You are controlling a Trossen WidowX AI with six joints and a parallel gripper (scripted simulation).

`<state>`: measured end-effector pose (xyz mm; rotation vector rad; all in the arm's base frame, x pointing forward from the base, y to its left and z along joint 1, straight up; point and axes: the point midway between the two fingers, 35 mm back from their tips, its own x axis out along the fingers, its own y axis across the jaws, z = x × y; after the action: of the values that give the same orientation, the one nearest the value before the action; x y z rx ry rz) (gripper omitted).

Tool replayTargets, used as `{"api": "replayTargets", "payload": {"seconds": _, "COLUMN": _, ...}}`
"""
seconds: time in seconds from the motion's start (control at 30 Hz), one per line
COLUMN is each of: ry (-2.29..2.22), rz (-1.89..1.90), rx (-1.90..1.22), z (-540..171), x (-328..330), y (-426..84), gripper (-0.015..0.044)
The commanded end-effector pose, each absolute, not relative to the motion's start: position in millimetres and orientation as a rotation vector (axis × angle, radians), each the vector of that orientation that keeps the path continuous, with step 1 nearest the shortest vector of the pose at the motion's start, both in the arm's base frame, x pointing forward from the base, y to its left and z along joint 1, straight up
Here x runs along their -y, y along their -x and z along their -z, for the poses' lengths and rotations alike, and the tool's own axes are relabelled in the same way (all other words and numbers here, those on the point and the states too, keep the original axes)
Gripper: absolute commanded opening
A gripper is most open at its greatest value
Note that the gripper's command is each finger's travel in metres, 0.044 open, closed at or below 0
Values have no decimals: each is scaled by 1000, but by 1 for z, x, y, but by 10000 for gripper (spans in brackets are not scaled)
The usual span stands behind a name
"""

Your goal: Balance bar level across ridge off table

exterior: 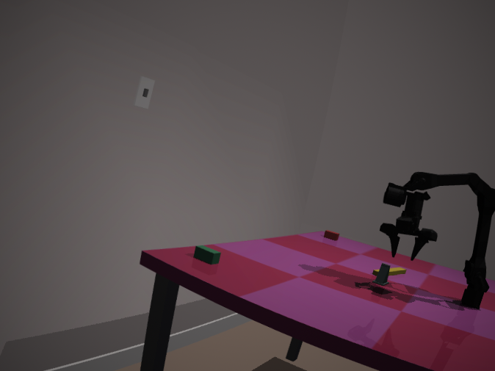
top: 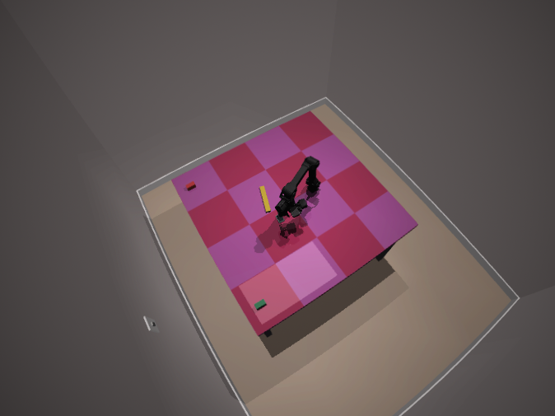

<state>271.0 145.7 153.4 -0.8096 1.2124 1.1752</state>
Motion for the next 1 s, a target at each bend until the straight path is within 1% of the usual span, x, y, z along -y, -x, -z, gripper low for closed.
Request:
{"api": "replayTargets", "payload": {"seconds": 0.0, "ry": 808, "rz": -1142, "rx": -1226, "z": -148, "x": -127, "y": -283, "gripper": 315}}
{"api": "replayTargets", "payload": {"seconds": 0.53, "ry": 841, "rz": -1014, "rx": -1242, "z": -139, "x": -48, "y": -320, "gripper": 315}}
{"api": "replayTargets", "payload": {"seconds": 0.97, "ry": 881, "rz": -943, "rx": -1269, "z": -133, "x": 16, "y": -335, "gripper": 315}}
